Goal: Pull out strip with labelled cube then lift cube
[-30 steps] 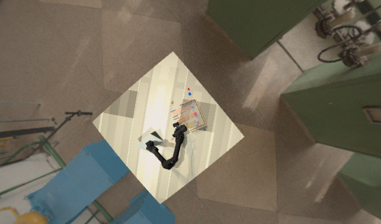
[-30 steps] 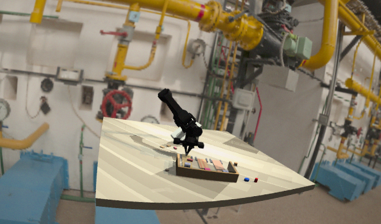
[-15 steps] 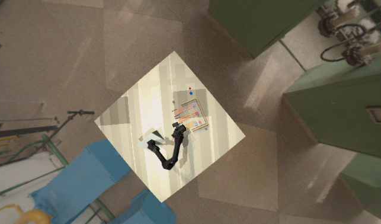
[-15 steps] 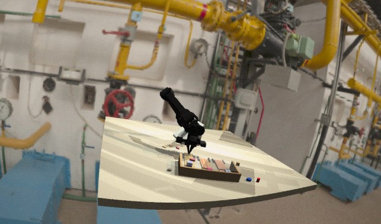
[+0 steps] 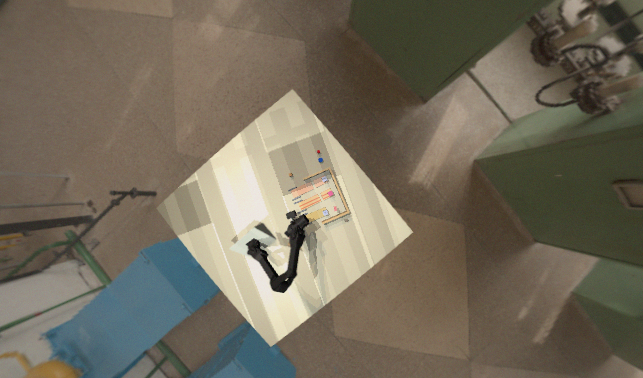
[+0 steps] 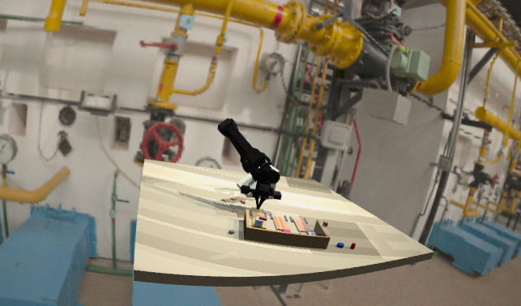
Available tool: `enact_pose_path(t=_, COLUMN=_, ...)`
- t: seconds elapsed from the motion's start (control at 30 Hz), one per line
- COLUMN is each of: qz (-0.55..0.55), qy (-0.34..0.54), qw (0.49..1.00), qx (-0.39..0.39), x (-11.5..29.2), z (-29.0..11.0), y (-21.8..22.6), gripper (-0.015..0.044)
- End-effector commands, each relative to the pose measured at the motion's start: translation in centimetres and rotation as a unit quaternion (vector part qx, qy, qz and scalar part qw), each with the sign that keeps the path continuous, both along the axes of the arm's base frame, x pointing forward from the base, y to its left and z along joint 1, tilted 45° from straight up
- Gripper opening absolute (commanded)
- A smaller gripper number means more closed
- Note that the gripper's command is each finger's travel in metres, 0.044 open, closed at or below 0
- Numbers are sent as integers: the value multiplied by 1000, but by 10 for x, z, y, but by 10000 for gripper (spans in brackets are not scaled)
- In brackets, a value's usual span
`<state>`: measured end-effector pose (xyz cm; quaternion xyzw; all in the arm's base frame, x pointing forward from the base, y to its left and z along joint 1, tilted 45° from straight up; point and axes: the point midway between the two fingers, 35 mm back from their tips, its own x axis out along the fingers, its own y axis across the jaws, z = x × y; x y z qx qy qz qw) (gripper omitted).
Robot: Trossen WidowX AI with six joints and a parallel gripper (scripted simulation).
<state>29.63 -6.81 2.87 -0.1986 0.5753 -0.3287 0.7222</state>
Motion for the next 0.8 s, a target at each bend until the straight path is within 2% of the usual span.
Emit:
enact_pose_path(t=0.0, qz=-7, qy=12, qw=1000, qx=-1, x=-14, z=-7, y=-3, gripper=0)
enact_pose_path(t=0.77, qz=-7, qy=13, qw=1000, qx=-1, x=-46, z=-15, y=0, gripper=0)
